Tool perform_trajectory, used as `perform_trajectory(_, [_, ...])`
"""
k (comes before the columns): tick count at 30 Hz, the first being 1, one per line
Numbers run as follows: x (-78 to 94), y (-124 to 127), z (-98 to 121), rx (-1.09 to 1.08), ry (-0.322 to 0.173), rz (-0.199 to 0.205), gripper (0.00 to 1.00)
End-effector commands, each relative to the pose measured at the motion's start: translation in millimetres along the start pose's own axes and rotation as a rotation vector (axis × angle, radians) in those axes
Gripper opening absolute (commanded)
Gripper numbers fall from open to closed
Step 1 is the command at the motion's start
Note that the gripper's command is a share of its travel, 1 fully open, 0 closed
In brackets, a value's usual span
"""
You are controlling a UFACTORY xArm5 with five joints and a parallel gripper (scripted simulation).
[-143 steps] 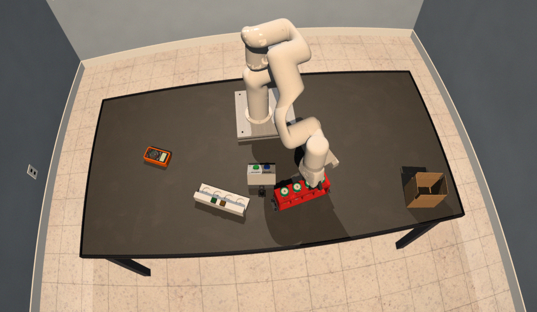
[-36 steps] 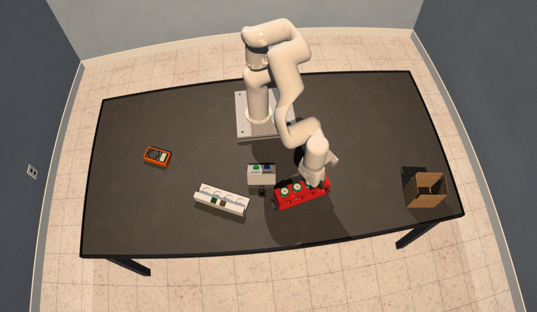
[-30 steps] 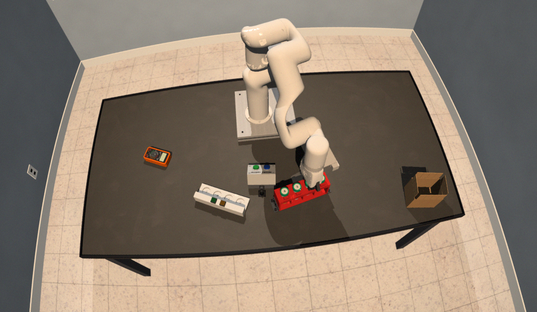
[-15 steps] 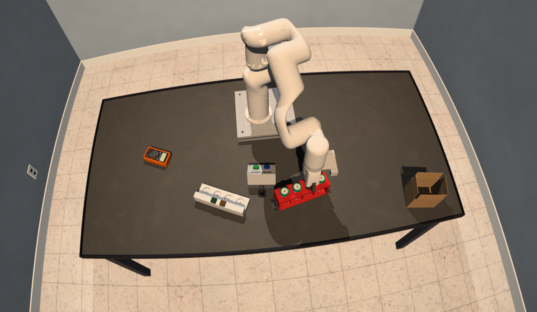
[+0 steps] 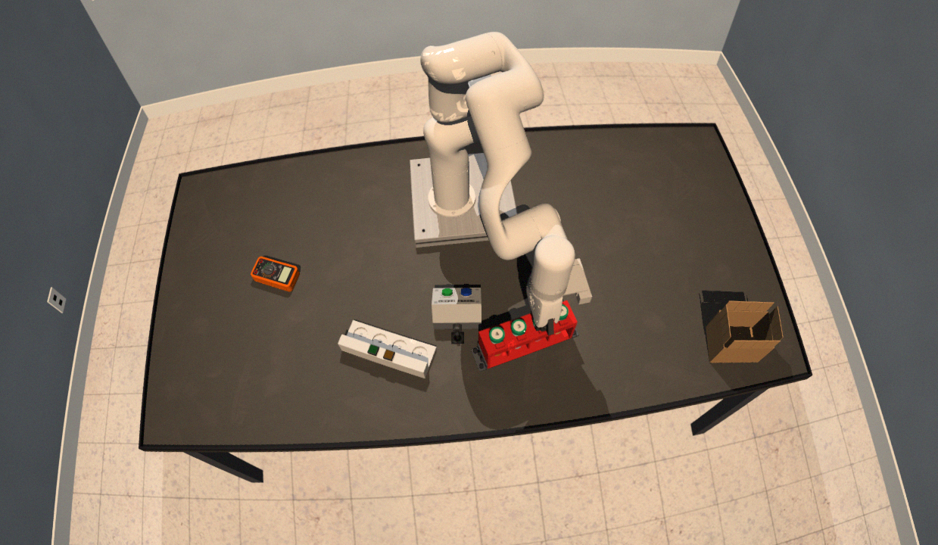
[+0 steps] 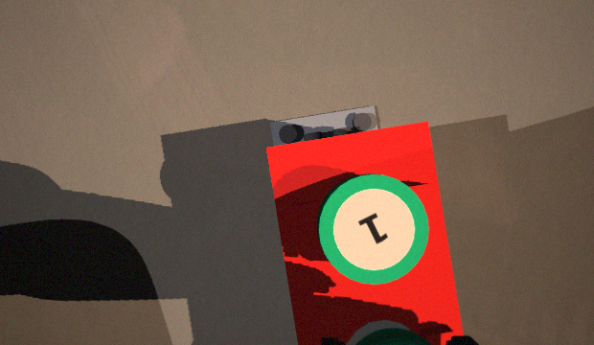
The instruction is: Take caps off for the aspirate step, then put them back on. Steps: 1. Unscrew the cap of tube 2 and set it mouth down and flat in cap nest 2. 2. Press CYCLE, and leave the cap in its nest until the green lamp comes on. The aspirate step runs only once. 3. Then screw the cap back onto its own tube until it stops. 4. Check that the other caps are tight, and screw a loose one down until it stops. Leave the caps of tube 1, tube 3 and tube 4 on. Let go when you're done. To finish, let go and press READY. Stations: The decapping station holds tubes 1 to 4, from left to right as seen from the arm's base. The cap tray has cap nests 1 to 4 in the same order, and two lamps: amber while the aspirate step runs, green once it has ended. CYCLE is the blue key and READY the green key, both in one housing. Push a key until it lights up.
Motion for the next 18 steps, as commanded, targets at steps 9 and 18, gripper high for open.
perform_trajectory(9, [-1.4,0.9,-0.4,-0.410,0.001,0.004,0.00])
perform_trajectory(18, [-1.4,0.9,-0.4,-0.410,0.001,0.004,0.46])
Point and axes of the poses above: the point where the finger pads meet when closed, its own x axis out along the fingers, its own y axis across the jaws, z = x × y, the point moved 10 cm from there along -x, back along the fingers, and after that the axes turned 4 degrees about x, right-handed, at the moved point
